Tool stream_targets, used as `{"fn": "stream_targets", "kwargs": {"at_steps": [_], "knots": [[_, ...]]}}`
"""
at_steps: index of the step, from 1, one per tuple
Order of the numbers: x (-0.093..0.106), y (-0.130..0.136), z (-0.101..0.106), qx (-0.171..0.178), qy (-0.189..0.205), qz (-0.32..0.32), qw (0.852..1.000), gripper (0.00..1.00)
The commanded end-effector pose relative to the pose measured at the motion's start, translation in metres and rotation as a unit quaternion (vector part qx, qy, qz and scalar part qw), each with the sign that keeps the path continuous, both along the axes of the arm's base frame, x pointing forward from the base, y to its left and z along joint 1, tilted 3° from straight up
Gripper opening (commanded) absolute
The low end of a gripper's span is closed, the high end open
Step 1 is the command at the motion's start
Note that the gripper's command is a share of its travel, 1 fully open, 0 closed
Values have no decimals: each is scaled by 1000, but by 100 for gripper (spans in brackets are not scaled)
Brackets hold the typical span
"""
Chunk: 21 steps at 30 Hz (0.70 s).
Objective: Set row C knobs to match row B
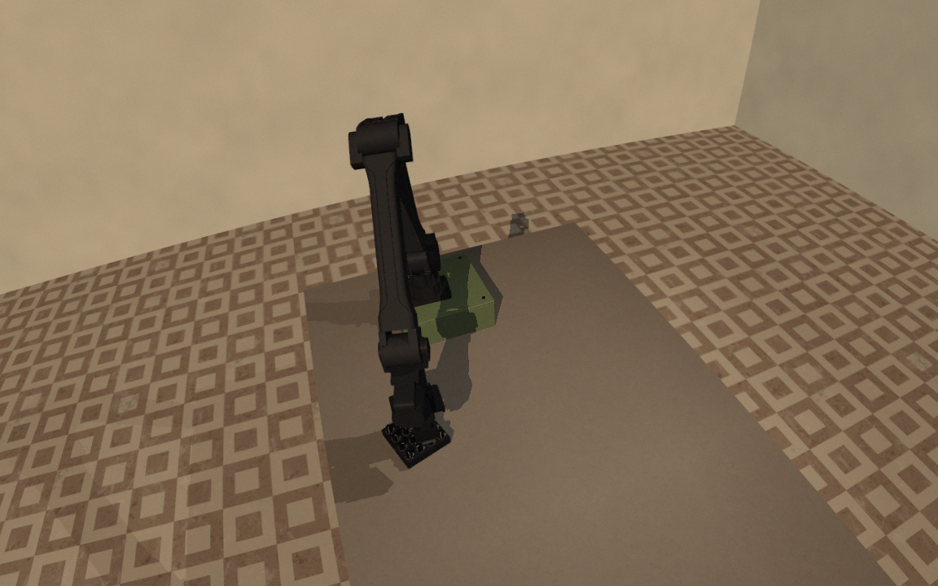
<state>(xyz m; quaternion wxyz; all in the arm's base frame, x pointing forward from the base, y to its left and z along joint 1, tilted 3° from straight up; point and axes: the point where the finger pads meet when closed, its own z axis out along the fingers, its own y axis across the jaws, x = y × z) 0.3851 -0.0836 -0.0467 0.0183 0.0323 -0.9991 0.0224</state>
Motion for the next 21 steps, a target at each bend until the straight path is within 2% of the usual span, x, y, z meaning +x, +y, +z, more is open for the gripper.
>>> {"fn": "stream_targets", "kwargs": {"at_steps": [1,9,21], "knots": [[12,-10,4,-8,-21,-73,997,8],[12,-9,4,-9,-25,-145,989,8],[12,-10,4,-12,-32,-281,959,8]]}}
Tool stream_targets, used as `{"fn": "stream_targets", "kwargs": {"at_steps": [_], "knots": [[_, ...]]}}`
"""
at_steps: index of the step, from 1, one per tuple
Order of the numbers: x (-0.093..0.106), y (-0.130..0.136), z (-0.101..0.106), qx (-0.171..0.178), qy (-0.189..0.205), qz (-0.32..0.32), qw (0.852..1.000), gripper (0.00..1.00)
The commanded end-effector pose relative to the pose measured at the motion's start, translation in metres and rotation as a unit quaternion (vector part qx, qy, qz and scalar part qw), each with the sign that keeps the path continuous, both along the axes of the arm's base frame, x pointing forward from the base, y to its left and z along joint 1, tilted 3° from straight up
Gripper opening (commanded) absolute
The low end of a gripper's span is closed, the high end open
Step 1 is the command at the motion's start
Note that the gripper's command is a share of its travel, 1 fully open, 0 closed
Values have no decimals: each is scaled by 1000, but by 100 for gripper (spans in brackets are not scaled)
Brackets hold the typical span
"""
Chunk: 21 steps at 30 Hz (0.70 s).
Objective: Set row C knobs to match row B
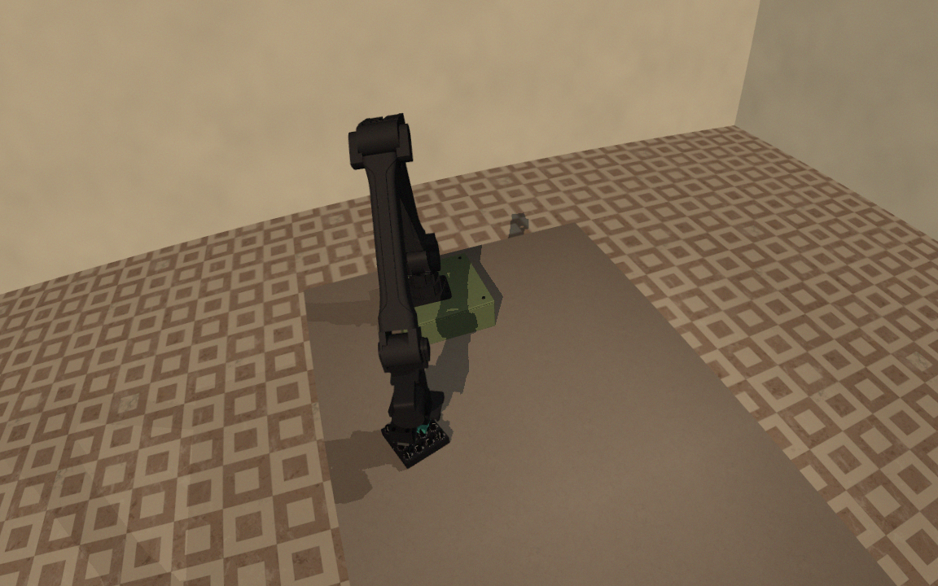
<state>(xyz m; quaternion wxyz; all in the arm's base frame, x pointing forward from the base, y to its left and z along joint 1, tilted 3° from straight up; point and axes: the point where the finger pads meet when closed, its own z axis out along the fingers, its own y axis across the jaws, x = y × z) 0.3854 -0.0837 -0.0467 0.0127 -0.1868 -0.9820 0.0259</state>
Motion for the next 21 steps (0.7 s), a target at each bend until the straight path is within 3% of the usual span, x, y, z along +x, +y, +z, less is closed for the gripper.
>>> {"fn": "stream_targets", "kwargs": {"at_steps": [1,21], "knots": [[12,-9,4,-8,-21,-76,997,8],[11,-10,4,-12,-29,-254,967,8]]}}
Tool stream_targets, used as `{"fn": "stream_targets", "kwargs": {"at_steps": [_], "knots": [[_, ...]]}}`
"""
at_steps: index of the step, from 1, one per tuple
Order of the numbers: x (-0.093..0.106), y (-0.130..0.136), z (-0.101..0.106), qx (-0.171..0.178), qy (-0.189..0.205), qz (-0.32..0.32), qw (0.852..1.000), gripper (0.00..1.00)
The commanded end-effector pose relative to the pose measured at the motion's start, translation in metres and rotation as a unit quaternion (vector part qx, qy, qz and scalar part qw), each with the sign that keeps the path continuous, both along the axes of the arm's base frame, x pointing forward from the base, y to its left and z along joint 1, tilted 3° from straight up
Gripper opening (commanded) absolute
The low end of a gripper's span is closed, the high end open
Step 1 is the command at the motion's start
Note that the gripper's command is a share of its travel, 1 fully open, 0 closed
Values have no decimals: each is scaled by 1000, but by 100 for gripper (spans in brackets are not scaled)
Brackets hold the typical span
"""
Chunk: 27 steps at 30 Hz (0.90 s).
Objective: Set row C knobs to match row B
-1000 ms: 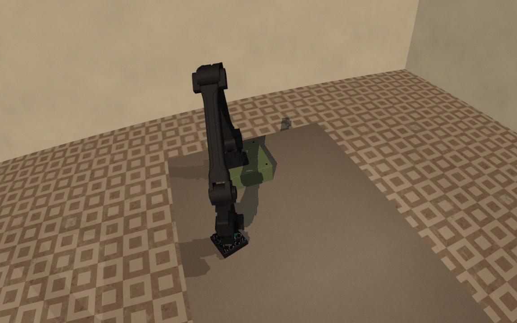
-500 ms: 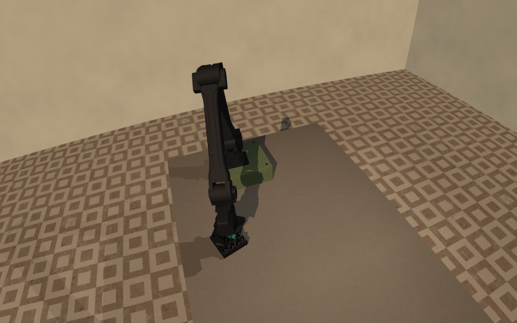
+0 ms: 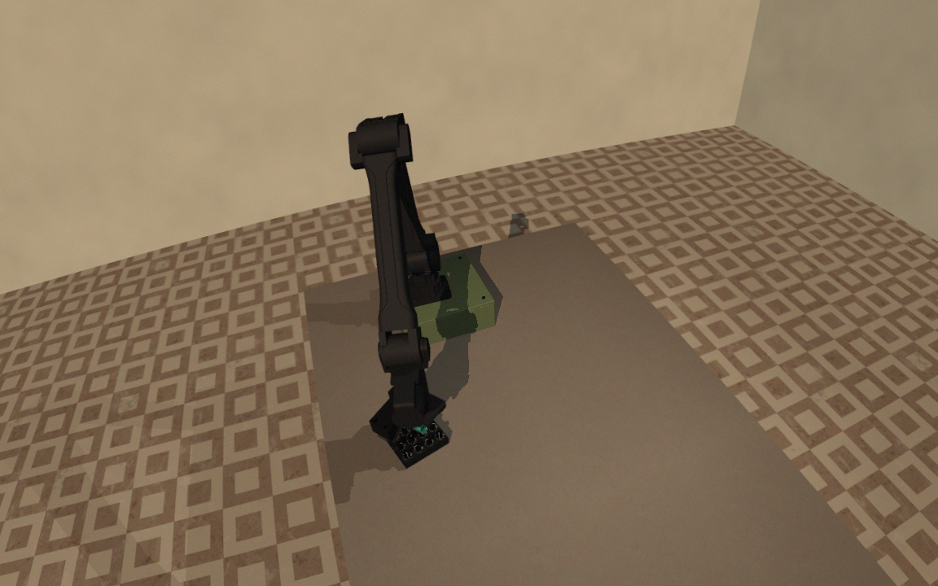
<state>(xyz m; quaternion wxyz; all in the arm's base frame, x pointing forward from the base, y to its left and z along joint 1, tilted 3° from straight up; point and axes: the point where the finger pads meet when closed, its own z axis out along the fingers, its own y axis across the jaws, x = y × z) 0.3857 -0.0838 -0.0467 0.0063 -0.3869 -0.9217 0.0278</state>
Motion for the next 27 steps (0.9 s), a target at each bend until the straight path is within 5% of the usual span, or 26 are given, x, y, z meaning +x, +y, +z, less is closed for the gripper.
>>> {"fn": "stream_targets", "kwargs": {"at_steps": [1,27], "knots": [[11,-9,4,-8,-19,-57,998,8],[11,-9,4,-10,-23,-150,988,8]]}}
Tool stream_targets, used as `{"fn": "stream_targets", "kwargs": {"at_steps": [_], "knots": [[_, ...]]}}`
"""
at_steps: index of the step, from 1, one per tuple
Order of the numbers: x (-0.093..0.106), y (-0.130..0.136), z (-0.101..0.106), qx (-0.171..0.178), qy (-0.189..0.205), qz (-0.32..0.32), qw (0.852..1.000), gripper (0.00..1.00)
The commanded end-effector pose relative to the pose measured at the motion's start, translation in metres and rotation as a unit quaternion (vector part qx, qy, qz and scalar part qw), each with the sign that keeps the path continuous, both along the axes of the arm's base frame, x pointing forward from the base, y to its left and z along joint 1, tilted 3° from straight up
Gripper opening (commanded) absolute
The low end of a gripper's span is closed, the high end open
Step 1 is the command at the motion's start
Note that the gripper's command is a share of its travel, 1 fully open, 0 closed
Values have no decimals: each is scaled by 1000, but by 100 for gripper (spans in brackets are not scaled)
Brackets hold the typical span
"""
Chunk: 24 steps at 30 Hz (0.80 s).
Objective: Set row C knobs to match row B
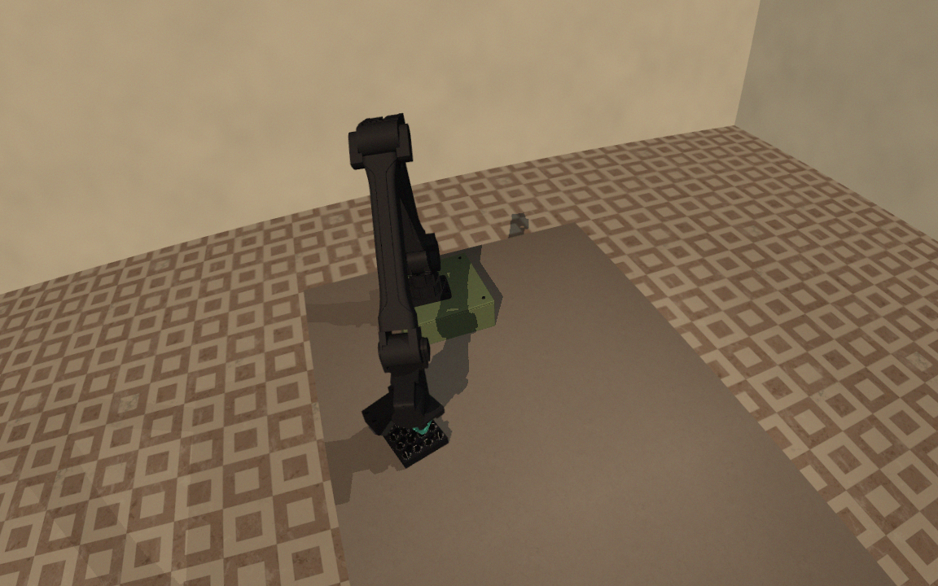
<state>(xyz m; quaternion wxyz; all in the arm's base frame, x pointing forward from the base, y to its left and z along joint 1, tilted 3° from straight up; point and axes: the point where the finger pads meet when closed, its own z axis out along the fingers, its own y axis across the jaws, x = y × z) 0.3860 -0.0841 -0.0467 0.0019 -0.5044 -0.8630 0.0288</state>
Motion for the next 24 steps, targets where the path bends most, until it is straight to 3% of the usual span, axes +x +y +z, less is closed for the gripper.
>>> {"fn": "stream_targets", "kwargs": {"at_steps": [1,15,16,24], "knots": [[10,-9,4,-7,-16,-20,1000,8],[10,-9,4,-7,-16,-20,1000,8],[10,-9,4,-7,-16,-20,1000,19],[11,-9,4,-6,-16,-18,1000,19]]}}
